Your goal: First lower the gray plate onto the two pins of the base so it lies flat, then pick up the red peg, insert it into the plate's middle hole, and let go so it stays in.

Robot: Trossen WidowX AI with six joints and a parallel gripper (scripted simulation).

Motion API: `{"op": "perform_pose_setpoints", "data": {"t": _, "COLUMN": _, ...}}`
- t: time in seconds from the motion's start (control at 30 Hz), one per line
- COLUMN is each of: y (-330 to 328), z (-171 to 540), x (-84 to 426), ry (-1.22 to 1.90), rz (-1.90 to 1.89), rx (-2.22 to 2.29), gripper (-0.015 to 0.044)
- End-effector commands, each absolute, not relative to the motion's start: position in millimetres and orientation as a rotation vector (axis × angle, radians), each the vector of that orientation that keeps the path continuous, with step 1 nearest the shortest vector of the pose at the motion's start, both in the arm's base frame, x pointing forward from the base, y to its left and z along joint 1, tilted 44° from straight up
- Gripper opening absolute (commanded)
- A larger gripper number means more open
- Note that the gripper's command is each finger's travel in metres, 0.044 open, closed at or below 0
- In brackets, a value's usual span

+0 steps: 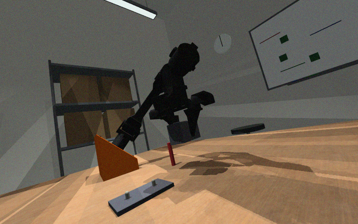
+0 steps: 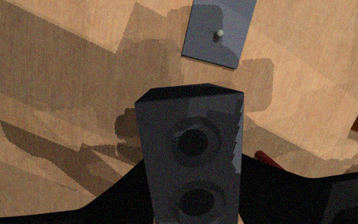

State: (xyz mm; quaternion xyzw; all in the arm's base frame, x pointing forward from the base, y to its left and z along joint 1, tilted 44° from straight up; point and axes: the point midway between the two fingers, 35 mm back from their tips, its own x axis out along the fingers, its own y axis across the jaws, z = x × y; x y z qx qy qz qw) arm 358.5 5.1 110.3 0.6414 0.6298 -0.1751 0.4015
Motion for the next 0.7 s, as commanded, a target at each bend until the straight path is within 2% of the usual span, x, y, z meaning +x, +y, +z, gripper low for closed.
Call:
{"op": "perform_pose_setpoints", "data": {"t": 0.0, "y": -4, "z": 122, "x": 356, "ry": 1.594, "rz": -0.441, "rx": 1.623, "gripper": 0.0}}
{"op": "perform_pose_setpoints", "data": {"t": 0.4, "y": -22, "z": 152, "x": 346, "ry": 1.611, "rz": -0.441, "rx": 1.633, "gripper": 0.0}}
{"op": "perform_pose_setpoints", "data": {"t": 0.67, "y": -28, "z": 139, "x": 348, "ry": 1.611, "rz": -0.463, "rx": 1.651, "gripper": 0.0}}
